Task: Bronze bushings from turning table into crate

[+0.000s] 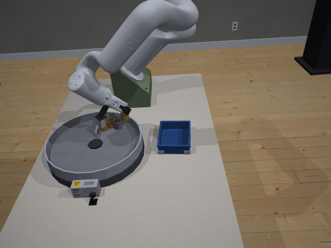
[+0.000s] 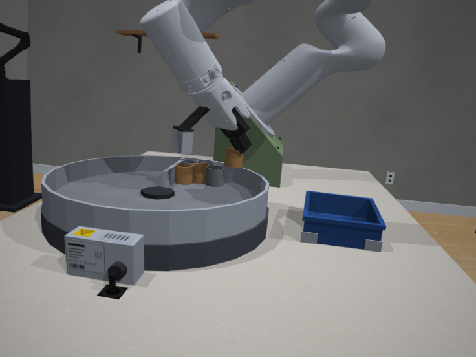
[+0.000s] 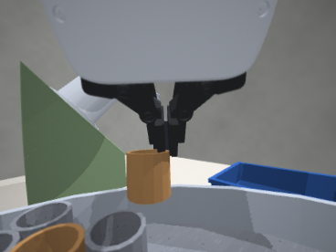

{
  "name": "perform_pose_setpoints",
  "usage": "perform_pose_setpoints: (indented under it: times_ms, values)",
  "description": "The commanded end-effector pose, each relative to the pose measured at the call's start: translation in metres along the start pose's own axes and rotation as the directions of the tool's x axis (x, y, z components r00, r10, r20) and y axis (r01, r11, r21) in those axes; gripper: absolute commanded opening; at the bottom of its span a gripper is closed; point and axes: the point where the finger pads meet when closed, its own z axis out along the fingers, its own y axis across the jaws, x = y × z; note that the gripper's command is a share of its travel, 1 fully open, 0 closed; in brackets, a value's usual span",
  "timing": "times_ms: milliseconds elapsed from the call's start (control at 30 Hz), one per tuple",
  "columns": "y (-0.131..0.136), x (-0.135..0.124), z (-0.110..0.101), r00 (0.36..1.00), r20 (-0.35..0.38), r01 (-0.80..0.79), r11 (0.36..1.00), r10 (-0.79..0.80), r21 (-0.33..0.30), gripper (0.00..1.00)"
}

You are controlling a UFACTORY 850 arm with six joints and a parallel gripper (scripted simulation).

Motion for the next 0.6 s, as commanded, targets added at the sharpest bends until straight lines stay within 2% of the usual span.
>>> perform_pose_setpoints:
  times_ms: [0, 200, 567]
  values:
    - [0.000, -0.012, -0.015, 1.000, -0.001, 0.001, 1.000, -0.001, 0.000, 0.00]
    - [0.000, -0.020, -0.025, 1.000, -0.001, 0.001, 1.000, -0.001, 0.000, 0.00]
    - [0.000, -0.021, -0.026, 1.000, -0.001, 0.001, 1.000, -0.001, 0.000, 0.00]
